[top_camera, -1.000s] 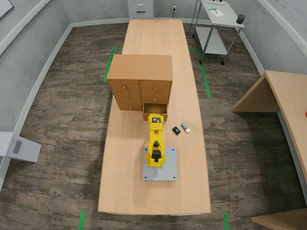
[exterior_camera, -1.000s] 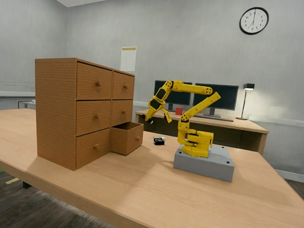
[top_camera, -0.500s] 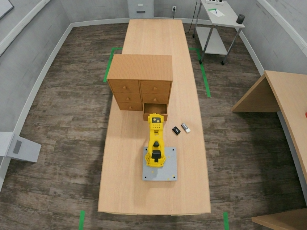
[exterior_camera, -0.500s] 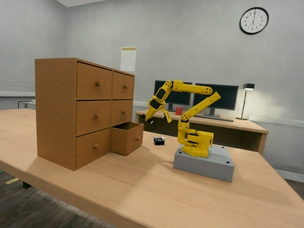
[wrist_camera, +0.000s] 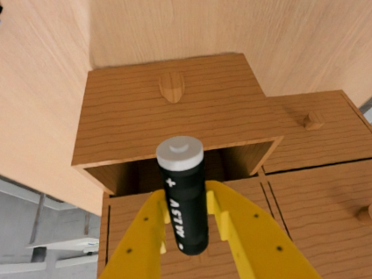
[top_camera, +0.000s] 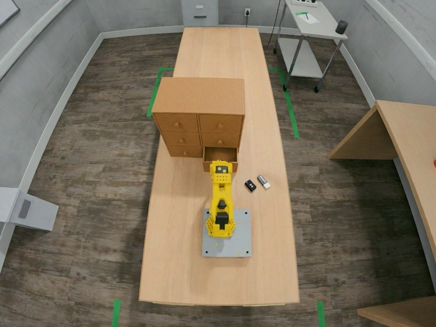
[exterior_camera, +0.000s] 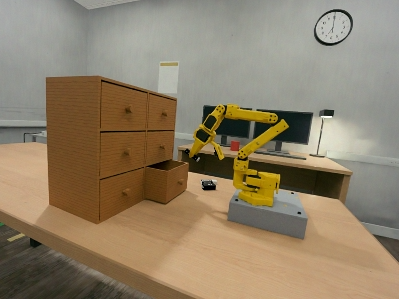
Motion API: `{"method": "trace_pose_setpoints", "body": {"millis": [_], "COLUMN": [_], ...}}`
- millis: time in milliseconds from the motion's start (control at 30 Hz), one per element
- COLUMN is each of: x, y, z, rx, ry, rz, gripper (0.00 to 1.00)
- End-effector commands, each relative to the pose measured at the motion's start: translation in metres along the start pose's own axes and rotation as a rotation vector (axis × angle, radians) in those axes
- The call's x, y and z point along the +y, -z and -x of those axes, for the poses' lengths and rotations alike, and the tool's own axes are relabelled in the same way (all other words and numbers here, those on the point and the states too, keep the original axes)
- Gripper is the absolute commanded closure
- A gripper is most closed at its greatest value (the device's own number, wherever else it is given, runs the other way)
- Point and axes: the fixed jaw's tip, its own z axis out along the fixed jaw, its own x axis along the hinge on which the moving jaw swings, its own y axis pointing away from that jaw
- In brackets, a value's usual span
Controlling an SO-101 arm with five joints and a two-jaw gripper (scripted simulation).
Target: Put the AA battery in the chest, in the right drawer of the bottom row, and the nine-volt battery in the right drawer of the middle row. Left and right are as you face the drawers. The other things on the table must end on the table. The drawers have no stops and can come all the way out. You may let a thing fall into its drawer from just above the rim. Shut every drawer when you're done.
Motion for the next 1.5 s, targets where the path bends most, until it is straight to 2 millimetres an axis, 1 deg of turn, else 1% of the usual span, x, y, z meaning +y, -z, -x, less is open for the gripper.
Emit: {"method": "trace_pose_setpoints", "body": {"millis": [0,633,1033,1467], "x": [-0.002,-0.0023,-0.0009,-0.001], "y": [0.0029,0.0033,0.0015,0.0011], "z": [-0.006,-0.0072,-0.0016,-0.0009], "rx": [0.021,0.021,0.021,0.021], "ry": [0.009,0.01,0.004,0.004], "rz": [-0.006,-0.007,-0.003,-0.004], "gripper": [1.0,1.0,1.0,1.0]}}
